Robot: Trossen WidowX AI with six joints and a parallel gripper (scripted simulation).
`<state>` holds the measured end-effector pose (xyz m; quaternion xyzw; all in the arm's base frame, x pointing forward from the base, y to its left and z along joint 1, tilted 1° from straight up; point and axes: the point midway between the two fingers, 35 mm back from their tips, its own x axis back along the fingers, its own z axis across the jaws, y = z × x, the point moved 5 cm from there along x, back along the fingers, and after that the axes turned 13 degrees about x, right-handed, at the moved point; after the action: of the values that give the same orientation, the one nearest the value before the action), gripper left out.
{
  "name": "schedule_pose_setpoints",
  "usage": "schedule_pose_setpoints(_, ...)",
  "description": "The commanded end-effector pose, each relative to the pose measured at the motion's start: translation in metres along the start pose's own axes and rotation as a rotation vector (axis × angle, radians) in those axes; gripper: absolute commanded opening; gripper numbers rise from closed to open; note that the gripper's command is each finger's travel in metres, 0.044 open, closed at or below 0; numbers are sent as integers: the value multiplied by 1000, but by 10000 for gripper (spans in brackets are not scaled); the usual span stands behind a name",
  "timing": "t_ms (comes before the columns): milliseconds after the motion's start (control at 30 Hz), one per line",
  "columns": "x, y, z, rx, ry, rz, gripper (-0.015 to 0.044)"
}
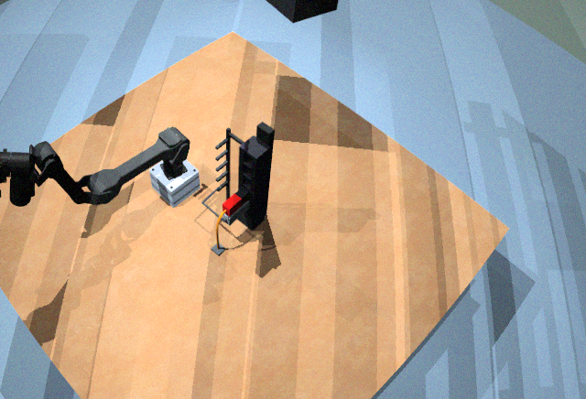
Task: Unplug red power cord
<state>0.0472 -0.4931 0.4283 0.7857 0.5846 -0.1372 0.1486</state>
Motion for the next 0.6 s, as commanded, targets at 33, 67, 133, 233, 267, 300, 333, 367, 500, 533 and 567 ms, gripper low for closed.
schedule_pose_setpoints(33, 0, -3, -4, -3, -12, 5, 347)
schedule_pose_setpoints(67, -1, -7, -9, -6, -27, 11, 321)
schedule_pose_setpoints(133, -1, -19, -26, -14, -76, 30, 269)
schedule_pose_setpoints(233, 1, -46, -61, -29, -183, 72, 190)
schedule_pose_setpoints(267, 2, -55, -73, -32, -220, 86, 164)
schedule_pose_setpoints(300, 4, -63, -83, -34, -252, 98, 160)
schedule_pose_setpoints(333, 6, -71, -93, -35, -284, 111, 160)
schedule_pose_setpoints(367, 9, -79, -104, -35, -320, 124, 160)
schedule_pose_setpoints(500, 27, -114, -153, -29, -481, 182, 160)
schedule_pose_setpoints(533, 32, -122, -165, -26, -522, 196, 160)
schedule_pose_setpoints(567, 39, -130, -177, -22, -563, 210, 160)
